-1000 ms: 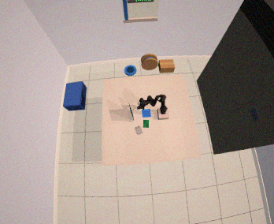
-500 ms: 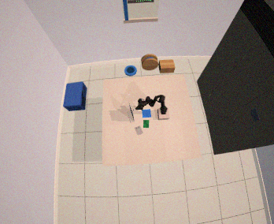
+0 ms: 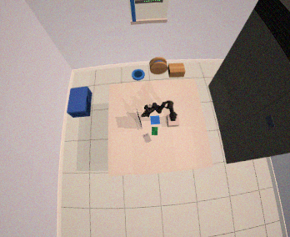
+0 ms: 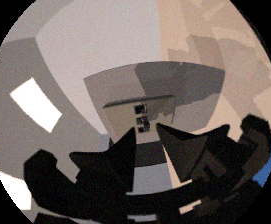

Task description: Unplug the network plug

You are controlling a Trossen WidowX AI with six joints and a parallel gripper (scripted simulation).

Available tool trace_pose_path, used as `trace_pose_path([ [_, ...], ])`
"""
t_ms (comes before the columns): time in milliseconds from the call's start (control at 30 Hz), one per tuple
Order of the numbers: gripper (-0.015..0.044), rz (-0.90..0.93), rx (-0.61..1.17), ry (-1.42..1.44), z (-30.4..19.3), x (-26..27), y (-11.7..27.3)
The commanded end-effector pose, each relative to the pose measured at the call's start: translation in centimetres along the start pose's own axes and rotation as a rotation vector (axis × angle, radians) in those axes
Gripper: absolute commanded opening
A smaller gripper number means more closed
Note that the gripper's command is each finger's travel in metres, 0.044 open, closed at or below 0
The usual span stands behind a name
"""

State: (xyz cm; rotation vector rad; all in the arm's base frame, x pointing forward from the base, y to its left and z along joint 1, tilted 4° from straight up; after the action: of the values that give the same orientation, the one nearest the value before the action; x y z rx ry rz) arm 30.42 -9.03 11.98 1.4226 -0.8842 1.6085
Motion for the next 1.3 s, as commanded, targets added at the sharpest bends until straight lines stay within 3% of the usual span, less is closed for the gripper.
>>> trace_pose_path([
  [0, 0.0156, 0.000, -0.005, -0.009, 0.20, -0.03, -0.69],
  [133, 0.0156, 0.000, -0.006, -0.009, 0.27, -0.04, -1.10],
  [200, 0.0104, 0.000, -0.006, -0.009, 0.27, -0.04, -1.10],
  [700, 0.0004, 0.000, -0.006, -0.009, 0.27, -0.04, -1.10],
  [1267, 0.0000, -0.001, -0.005, -0.010, -0.08, 0.00, -0.19],
])
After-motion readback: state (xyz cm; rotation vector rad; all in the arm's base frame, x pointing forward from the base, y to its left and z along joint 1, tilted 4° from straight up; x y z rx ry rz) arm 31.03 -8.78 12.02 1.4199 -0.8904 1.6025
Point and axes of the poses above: the point midway between the two fingers, 35 mm back from their tips, its own y axis back along the fingers, its own x axis across the jaws, z = x × y, the point moved 7 cm from there along y, back along the fingers, and after that the axes turned 10 degrees about y, right-handed, at the moved point
